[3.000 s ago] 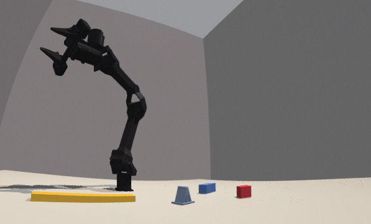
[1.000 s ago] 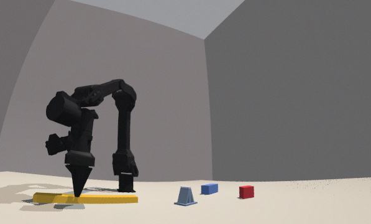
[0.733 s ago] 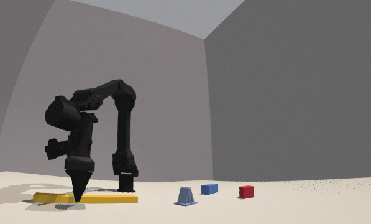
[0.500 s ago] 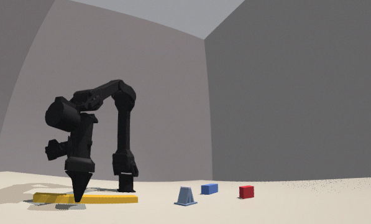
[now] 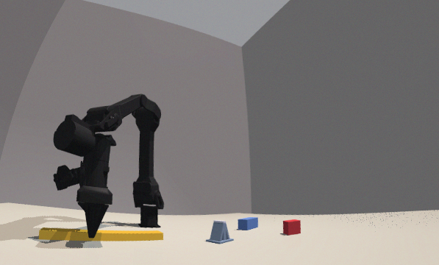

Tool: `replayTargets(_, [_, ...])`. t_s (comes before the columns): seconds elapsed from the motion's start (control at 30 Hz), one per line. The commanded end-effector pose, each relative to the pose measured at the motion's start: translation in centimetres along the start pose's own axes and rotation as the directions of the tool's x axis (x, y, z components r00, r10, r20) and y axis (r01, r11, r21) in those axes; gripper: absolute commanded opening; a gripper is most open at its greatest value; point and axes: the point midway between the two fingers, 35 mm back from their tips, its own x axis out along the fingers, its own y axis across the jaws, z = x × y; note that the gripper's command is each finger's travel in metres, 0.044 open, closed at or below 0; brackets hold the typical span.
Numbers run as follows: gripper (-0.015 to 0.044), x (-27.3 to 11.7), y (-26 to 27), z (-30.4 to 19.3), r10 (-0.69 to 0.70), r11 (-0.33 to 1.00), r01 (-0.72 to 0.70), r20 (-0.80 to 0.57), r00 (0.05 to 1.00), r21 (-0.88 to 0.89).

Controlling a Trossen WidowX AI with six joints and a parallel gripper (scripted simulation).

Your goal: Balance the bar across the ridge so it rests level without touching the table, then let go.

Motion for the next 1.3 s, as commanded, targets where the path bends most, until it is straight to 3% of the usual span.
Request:
replayTargets(0.0, [0.0111, 0.0, 0.0, 0.0, 0.001, 1.000, -0.001, 0.000, 1.000, 0.000])
replayTargets(0.13, [0.0085, 0.0, 0.0, 0.0, 0.001, 1.000, -0.001, 0.000, 1.000, 0.000])
replayTargets(0.27, [0.0000, -0.6, 0.1, 0.1, 0.001, 1.000, -0.001, 0.000, 1.000, 0.001])
replayTargets(1.27, [0.0000, -8.3, 0.2, 0.1, 0.004, 1.000, -0.004, -0.003, 1.000, 0.005])
